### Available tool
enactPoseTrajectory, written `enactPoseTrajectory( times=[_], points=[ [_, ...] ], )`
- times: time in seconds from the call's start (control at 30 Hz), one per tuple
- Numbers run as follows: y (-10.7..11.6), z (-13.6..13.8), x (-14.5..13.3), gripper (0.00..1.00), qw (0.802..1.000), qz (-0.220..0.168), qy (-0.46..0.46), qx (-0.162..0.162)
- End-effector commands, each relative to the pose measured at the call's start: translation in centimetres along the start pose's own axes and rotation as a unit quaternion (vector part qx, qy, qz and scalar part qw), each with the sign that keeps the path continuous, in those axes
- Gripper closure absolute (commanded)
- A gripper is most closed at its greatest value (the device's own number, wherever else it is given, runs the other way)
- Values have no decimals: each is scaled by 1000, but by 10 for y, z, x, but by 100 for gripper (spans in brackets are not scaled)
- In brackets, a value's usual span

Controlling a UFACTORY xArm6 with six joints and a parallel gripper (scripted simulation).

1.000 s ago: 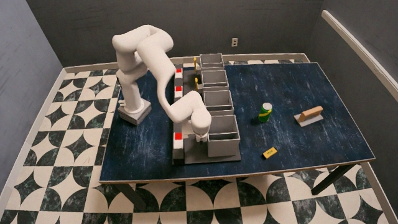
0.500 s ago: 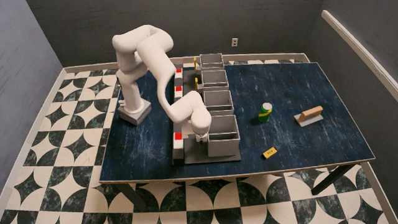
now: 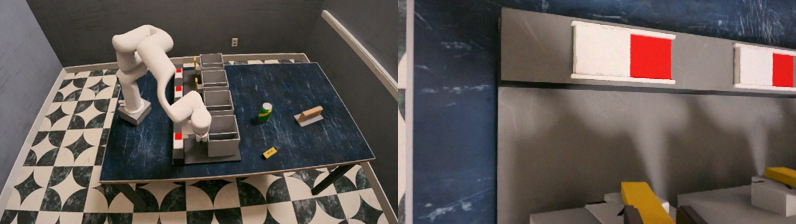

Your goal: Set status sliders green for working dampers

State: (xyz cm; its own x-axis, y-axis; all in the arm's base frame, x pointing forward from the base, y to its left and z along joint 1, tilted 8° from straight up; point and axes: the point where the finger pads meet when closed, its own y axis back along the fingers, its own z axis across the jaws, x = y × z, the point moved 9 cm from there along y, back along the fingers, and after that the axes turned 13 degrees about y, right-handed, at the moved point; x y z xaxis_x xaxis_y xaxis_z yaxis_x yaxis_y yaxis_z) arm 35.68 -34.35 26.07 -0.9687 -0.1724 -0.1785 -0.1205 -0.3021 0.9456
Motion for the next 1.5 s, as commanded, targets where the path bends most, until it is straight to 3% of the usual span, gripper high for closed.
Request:
enactPoseTrajectory(
  times=[0.0, 0.63, 1.47],
  points=[
    [2, 0, -1, 81, 1000, -1, 1, 3],
    [2, 8, -3, 81, 1000, 4, 1, 24],
    [-3, 42, -10, 81, 993, 25, 0, 114]
  ],
)
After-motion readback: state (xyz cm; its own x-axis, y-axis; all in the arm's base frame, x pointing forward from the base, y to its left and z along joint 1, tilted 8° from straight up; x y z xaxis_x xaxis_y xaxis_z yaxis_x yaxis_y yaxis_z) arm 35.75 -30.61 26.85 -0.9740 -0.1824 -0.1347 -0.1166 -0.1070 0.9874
